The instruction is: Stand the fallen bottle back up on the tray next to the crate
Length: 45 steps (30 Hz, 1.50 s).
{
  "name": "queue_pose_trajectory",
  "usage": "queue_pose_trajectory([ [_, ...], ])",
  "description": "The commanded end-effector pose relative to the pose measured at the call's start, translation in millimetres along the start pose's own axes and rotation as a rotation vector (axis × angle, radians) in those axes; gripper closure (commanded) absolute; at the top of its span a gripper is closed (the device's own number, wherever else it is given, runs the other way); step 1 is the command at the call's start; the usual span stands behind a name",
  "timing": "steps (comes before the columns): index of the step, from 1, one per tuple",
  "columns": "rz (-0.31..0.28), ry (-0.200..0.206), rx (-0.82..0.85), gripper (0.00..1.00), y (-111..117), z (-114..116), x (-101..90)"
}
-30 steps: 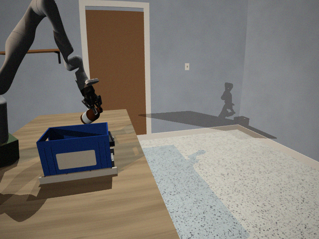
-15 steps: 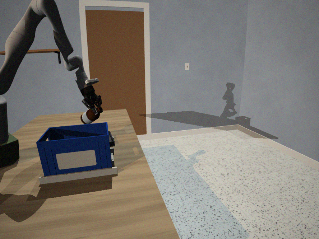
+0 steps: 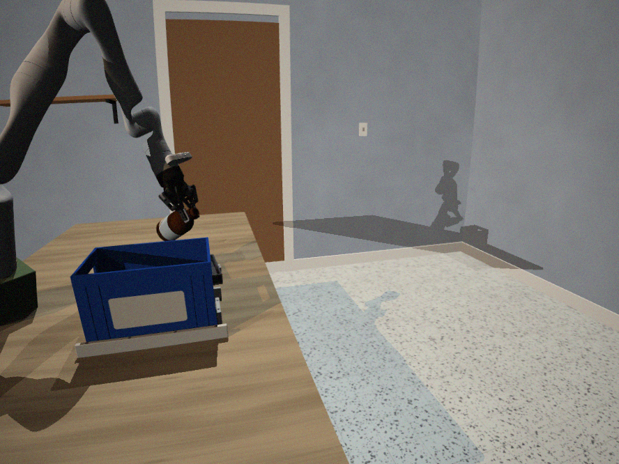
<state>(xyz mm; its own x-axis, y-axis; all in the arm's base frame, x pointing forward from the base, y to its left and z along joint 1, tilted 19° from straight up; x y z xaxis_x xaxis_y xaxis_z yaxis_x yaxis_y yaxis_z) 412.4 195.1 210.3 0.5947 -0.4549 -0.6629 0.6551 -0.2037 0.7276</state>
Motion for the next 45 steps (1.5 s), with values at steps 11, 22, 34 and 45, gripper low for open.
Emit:
queue_pose_trajectory([
  [11,0.014,-0.014,-0.004,1.00,-1,3,1.8],
  [22,0.051,-0.031,-0.008,1.00,-5,3,3.5],
  [34,0.126,-0.051,-0.008,1.00,-10,2,3.9],
  [45,0.171,-0.056,-0.006,1.00,-12,0,2.8],
])
Point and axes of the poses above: the point where the finger pads meet when closed, its own x axis out along the fingers, its own z axis across the jaws, y = z × x, the point moved 7 cm from there along -x, back along the fingers, and after that the axes turned 15 degrees about -x, right-handed, at the moved point
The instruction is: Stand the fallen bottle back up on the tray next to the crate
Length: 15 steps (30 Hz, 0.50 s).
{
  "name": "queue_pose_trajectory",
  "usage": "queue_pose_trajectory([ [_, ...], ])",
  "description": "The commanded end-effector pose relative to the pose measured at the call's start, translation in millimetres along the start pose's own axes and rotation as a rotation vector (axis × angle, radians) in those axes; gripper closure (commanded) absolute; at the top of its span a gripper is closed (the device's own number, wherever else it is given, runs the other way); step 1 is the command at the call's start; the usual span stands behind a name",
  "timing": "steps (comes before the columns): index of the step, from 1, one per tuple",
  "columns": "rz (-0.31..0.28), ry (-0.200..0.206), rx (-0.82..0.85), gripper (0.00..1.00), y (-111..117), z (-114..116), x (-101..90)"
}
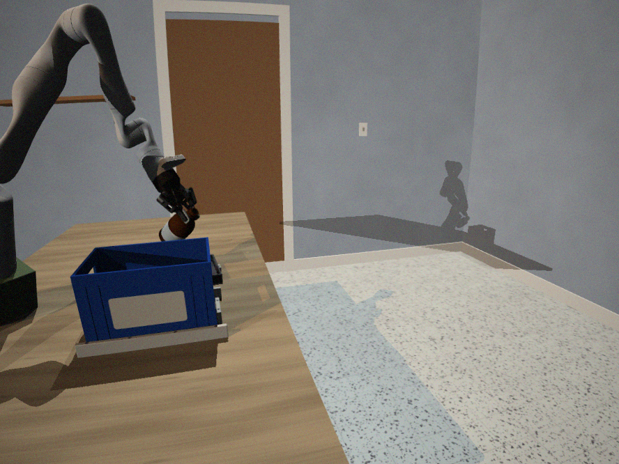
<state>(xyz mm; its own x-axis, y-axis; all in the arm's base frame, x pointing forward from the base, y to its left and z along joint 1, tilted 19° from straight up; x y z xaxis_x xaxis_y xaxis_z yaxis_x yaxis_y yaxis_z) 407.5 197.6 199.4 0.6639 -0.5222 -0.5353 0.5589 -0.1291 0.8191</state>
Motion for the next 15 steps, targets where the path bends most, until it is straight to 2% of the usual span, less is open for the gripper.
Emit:
queue_pose_trajectory([
  [1,0.020,-0.006,-0.005,1.00,-0.1,1.4,-0.6],
  [15,0.023,-0.005,-0.003,1.00,0.6,1.0,-1.3],
])
Point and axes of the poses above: the point where the finger pads meet when closed, its own x axis out along the fingers, its own z axis across the jaws, y = z × x, the point moved 7 cm from there along -x, back along the fingers, and after that the axes turned 15 degrees about -x, right-handed, at the moved point
